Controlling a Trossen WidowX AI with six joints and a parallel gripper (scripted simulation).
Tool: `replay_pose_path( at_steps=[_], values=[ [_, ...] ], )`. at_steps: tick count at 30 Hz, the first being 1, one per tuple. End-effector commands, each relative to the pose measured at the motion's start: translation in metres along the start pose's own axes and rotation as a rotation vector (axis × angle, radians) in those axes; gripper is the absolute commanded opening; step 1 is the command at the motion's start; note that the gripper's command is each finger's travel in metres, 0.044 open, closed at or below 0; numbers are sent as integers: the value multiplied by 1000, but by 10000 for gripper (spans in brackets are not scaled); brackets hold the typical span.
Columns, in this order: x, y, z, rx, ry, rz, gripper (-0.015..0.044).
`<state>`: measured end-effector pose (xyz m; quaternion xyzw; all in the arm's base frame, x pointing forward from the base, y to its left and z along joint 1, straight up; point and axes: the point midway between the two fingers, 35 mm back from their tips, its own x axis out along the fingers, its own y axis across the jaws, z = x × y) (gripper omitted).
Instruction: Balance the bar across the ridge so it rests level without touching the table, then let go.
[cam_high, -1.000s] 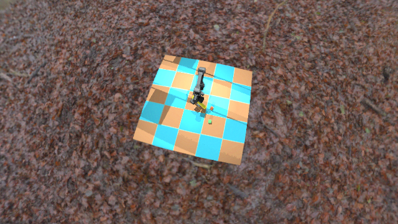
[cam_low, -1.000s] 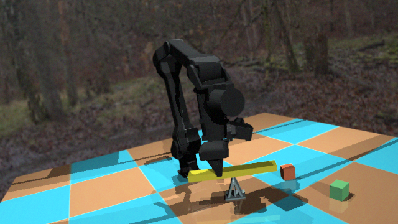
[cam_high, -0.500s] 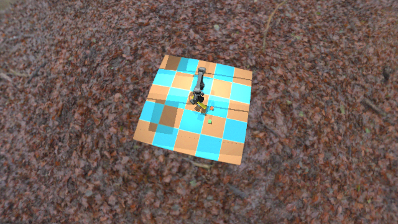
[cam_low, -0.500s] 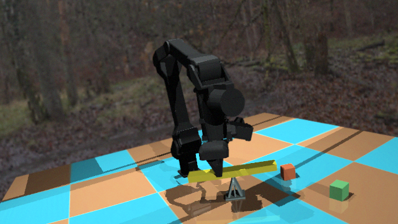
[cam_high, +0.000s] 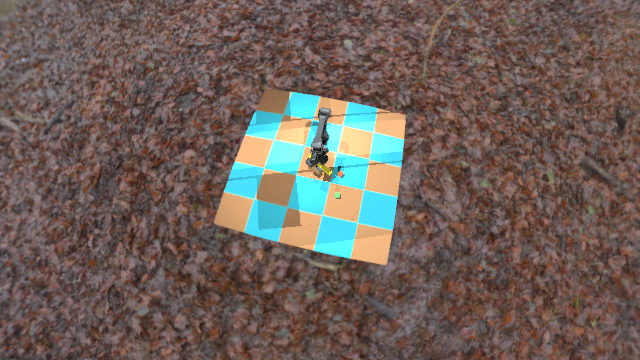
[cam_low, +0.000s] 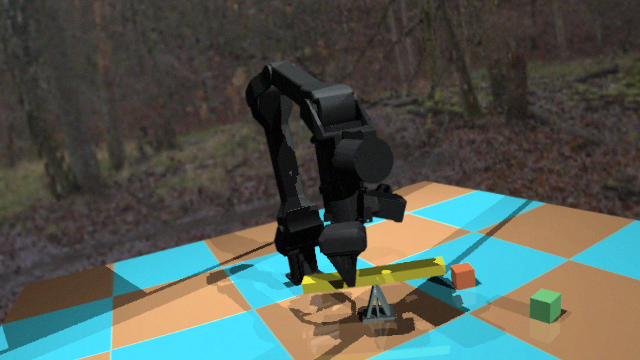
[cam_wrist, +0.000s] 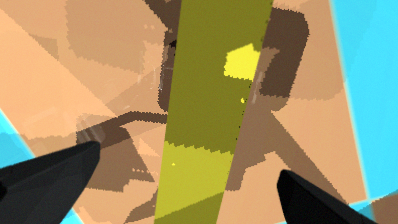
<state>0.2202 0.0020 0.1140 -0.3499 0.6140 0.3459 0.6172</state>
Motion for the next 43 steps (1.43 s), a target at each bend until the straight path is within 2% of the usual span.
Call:
replay_pose_path(
  at_steps=[1,5,8,43],
  values=[
    [-31,-5,3,0,-7,-12,440],
    [-76,-3,1,0,-7,-11,440],
    [-92,0,0,0,-7,-11,440],
    [-92,0,0,0,-7,-11,440]
  ],
)
